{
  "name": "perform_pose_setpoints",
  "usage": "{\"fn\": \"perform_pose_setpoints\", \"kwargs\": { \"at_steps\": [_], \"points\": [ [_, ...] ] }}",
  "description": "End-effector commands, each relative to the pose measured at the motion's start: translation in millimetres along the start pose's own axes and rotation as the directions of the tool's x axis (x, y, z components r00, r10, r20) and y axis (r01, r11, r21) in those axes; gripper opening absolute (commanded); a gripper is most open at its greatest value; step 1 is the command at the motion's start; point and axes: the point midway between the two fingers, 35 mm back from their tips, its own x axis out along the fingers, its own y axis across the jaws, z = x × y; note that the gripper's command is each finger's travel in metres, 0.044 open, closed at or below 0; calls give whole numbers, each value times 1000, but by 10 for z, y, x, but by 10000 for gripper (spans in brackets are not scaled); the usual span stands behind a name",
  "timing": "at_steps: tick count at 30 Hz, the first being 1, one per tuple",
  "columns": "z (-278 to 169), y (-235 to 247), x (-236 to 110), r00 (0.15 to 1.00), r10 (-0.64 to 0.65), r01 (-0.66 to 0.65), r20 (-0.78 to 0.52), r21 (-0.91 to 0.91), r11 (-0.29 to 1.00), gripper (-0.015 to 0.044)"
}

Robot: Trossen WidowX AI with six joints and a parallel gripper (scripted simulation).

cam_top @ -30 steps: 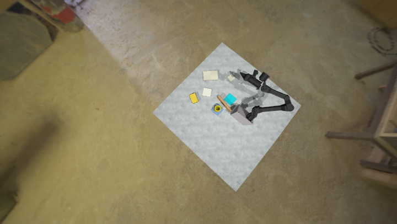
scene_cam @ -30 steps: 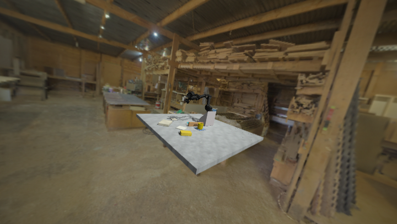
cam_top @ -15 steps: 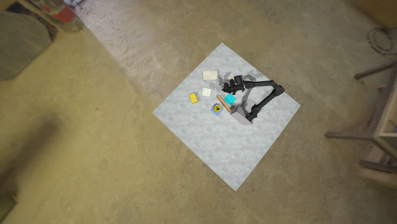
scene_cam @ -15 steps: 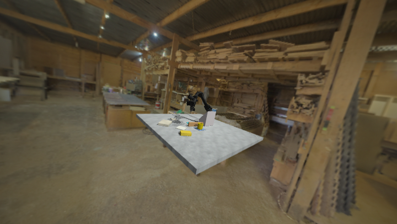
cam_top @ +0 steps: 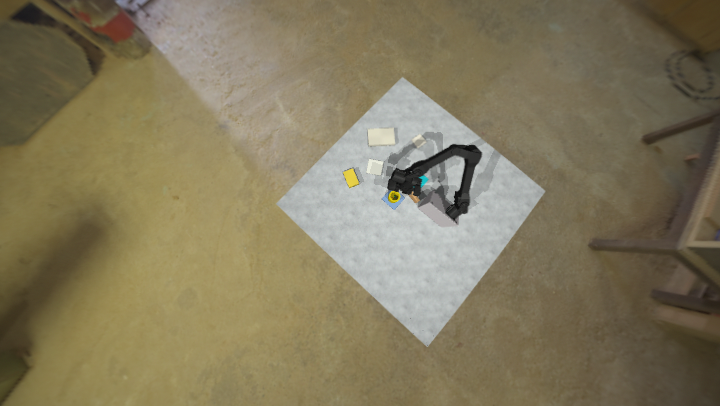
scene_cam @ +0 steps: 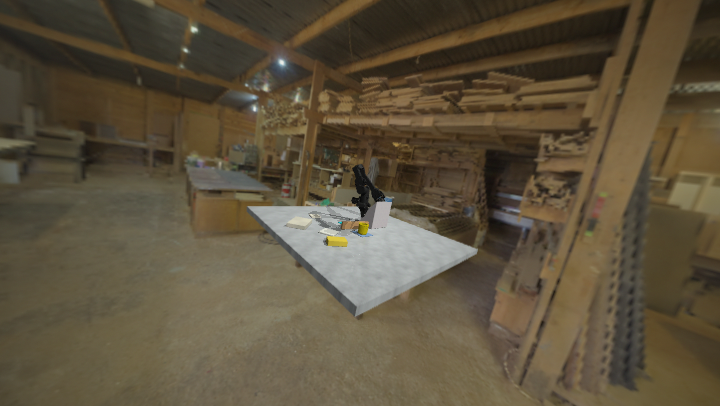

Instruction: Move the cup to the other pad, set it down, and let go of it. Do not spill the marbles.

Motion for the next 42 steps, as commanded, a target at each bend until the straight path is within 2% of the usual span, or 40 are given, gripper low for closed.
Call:
{"fn": "perform_pose_setpoints", "kwargs": {
  "at_steps": [1, 12, 42],
  "points": [
    [-238, -96, 171, 987, -122, 120, 106, 26, 992, 167],
    [-254, -112, 198, 987, -122, 120, 106, 25, 993, 167],
    [-202, -171, 680, 987, -122, 120, 107, 25, 992, 167]
  ]
}}
